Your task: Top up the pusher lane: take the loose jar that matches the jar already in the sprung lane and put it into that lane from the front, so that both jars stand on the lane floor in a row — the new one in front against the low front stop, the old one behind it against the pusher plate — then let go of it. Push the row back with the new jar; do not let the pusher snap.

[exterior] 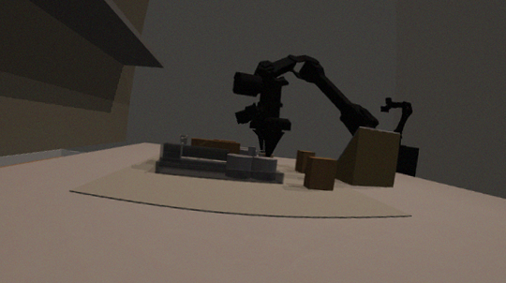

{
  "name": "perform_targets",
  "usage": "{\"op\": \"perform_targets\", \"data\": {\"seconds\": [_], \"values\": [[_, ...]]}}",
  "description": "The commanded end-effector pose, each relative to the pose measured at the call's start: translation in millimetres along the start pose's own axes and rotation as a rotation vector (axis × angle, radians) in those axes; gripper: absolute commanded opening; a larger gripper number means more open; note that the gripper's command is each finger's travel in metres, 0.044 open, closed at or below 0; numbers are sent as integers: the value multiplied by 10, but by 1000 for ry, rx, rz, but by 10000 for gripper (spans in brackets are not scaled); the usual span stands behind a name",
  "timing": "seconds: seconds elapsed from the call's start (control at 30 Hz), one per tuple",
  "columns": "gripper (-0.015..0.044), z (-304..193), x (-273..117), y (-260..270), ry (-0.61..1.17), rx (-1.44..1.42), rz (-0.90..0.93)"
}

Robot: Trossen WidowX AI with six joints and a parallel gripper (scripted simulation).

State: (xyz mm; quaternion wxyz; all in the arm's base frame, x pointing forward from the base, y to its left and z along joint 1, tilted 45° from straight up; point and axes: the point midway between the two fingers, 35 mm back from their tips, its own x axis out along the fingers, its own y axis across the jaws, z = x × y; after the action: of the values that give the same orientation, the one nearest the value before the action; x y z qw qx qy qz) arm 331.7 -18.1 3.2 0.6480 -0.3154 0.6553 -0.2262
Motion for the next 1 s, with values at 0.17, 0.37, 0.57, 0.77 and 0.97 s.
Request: {"op": "perform_targets", "data": {"seconds": [0.17,0.37,0.57,0.77,0.97], "values": [[0,125,-53,-25,-26,16,-3],[0,146,-60,-26,-26,16,-3],[0,167,-66,-28,-27,16,-3],[0,181,-69,-29,-27,16,-3],[0,184,-61,-29,-27,16,-3]]}}
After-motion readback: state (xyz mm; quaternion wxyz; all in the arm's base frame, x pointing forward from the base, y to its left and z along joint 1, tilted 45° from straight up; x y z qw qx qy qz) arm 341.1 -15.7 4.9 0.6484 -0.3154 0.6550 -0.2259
